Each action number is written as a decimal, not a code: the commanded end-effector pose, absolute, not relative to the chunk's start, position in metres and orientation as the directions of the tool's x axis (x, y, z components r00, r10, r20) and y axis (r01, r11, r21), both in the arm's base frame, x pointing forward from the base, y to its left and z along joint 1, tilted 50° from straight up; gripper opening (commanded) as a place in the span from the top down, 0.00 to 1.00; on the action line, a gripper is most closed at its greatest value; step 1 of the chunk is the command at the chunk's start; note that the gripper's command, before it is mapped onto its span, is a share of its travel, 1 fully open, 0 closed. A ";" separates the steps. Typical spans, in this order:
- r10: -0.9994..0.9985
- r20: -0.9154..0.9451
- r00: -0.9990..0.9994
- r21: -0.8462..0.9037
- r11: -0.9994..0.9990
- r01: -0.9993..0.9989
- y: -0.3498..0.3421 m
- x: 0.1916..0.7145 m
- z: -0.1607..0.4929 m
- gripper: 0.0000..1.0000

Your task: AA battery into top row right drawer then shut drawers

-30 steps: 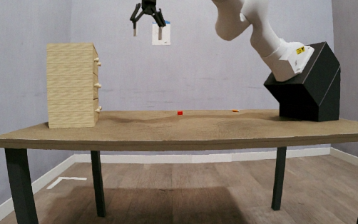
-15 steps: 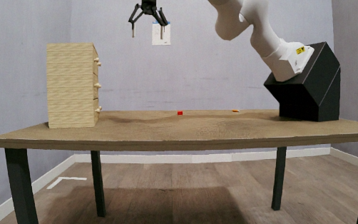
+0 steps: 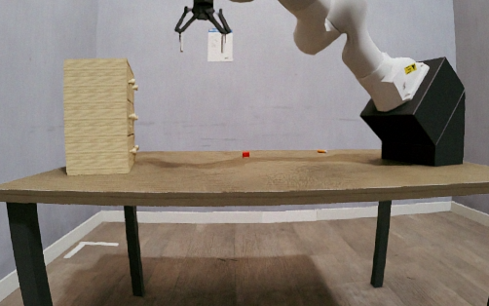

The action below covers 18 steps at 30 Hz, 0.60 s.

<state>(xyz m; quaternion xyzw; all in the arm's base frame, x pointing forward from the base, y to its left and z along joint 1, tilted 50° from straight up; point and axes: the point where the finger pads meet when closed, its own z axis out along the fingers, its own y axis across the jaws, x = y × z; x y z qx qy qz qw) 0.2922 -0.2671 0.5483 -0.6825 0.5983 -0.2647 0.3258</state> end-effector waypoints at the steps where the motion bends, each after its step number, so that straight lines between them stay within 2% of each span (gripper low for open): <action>1: -0.987 -0.157 0.042 -0.746 0.090 -0.659 -0.264 0.294 0.550 0.00; 18: -0.933 -0.339 -0.125 -0.683 0.335 -0.649 -0.264 0.295 0.550 0.00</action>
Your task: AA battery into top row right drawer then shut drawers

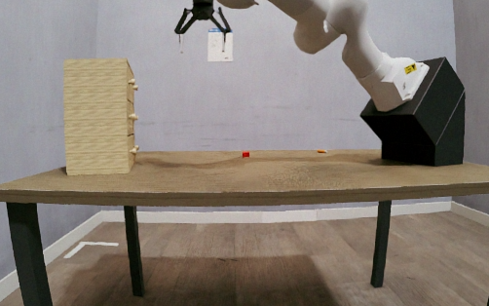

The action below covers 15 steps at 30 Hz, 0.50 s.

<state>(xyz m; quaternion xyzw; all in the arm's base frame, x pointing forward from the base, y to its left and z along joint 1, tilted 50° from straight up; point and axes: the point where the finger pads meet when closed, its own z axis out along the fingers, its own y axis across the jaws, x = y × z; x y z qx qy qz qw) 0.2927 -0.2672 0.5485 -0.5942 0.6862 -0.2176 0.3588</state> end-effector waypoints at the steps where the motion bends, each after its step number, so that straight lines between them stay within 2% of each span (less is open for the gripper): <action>1: -0.926 -0.351 -0.136 -0.677 0.351 -0.647 -0.264 0.295 0.550 0.00; 15: -0.834 -0.483 -0.267 -0.590 0.535 -0.605 -0.264 0.295 0.550 0.00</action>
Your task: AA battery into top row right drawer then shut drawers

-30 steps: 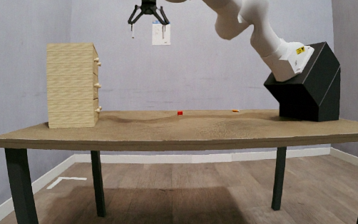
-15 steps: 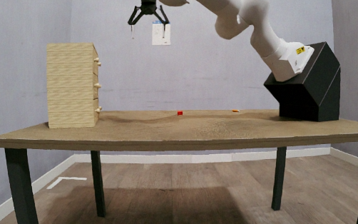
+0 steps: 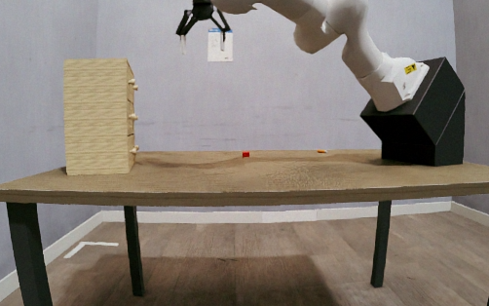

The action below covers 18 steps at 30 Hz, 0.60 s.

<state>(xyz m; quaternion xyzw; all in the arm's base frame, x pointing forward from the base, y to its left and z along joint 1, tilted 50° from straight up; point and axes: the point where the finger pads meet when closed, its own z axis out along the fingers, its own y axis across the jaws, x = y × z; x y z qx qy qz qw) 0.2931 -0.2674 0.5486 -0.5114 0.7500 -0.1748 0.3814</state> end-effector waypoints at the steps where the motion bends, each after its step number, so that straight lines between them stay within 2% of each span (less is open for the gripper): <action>1: -0.825 -0.493 -0.277 -0.582 0.549 -0.600 -0.264 0.295 0.550 0.00; 18: -0.672 -0.616 -0.411 -0.449 0.728 -0.518 -0.265 0.296 0.550 0.00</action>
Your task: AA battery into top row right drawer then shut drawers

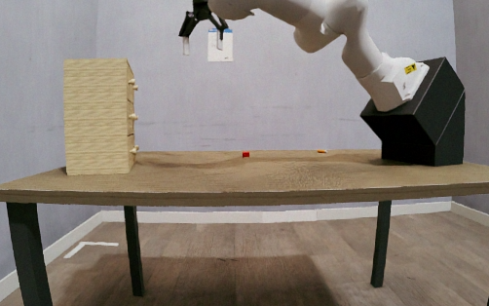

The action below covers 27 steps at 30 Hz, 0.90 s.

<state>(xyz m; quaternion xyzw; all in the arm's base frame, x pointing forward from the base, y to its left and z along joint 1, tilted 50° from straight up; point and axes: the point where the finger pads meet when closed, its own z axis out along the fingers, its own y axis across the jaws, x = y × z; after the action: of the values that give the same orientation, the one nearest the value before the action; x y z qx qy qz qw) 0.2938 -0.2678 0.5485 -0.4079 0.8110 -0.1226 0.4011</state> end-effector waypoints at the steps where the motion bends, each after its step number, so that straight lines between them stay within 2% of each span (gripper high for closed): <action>1: -0.661 -0.623 -0.419 -0.439 0.738 -0.512 -0.265 0.296 0.550 0.00; 27: -0.423 -0.722 -0.547 -0.243 0.896 -0.372 -0.266 0.297 0.549 0.00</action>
<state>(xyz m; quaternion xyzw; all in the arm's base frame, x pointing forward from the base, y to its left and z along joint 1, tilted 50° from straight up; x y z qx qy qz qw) 0.2947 -0.2681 0.5482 -0.2649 0.8682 -0.0519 0.4163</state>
